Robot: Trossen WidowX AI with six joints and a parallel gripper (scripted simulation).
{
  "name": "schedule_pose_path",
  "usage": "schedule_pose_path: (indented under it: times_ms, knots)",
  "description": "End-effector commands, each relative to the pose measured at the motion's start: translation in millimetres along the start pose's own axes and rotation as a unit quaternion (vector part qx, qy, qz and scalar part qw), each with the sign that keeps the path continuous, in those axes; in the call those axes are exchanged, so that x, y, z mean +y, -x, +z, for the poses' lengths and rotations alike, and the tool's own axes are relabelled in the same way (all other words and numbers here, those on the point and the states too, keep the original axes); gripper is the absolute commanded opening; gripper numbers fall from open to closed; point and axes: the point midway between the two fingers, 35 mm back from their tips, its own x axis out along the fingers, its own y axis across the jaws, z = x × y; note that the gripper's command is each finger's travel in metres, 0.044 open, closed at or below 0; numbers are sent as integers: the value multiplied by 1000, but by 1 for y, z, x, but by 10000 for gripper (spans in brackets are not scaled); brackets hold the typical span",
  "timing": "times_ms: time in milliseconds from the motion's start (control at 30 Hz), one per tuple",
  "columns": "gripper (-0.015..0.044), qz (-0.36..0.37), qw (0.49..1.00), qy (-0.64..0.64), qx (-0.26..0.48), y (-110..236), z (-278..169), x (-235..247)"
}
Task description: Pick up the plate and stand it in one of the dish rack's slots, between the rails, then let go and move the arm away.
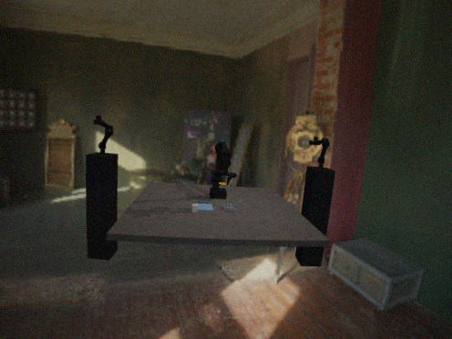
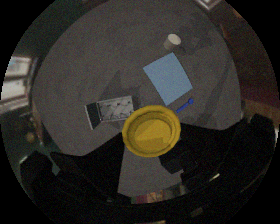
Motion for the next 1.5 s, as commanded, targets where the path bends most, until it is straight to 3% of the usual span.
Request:
schedule_pose_path:
  times_ms: [0,700,1467]
  knots:
    - [0,16,1000,-5,-2,-6,3,5]
    - [0,217,973,52,-65,-79,69,44]
    - [0,386,889,154,-193,-122,106,47]
